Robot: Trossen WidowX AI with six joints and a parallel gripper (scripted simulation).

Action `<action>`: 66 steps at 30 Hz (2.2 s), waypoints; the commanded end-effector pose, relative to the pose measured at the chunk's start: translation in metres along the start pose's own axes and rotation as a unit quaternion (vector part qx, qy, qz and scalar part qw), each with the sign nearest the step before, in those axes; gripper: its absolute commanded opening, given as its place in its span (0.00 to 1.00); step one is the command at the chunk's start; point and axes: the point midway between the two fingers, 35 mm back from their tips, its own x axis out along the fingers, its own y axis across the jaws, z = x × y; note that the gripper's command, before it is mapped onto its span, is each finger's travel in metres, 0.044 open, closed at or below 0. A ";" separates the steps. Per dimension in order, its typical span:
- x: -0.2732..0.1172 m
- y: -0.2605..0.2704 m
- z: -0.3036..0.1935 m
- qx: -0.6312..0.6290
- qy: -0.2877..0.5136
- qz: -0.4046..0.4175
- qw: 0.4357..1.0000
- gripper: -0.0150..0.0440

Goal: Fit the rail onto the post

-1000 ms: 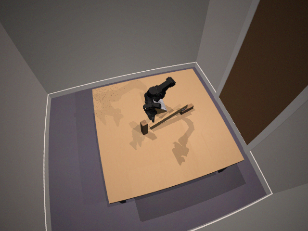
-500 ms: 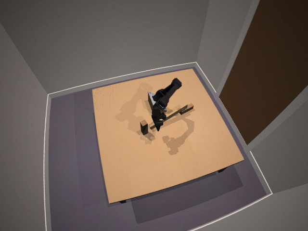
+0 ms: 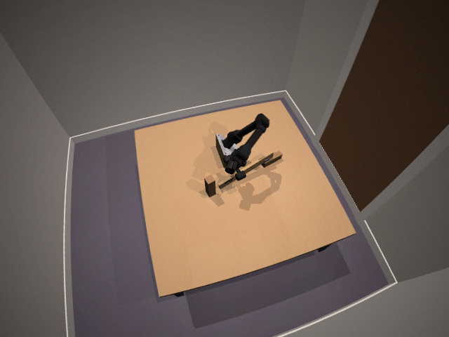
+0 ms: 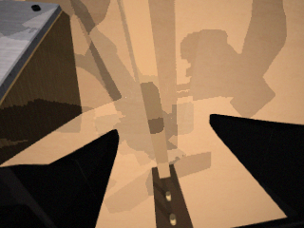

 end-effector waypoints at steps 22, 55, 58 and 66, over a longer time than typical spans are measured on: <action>0.035 0.004 0.002 -0.008 -0.001 0.007 1.000 1.00; 0.071 0.007 0.005 -0.008 -0.004 0.006 1.000 0.64; 0.071 0.007 0.005 -0.008 -0.004 0.006 1.000 0.51; 0.071 0.007 0.005 -0.008 -0.004 0.006 1.000 0.32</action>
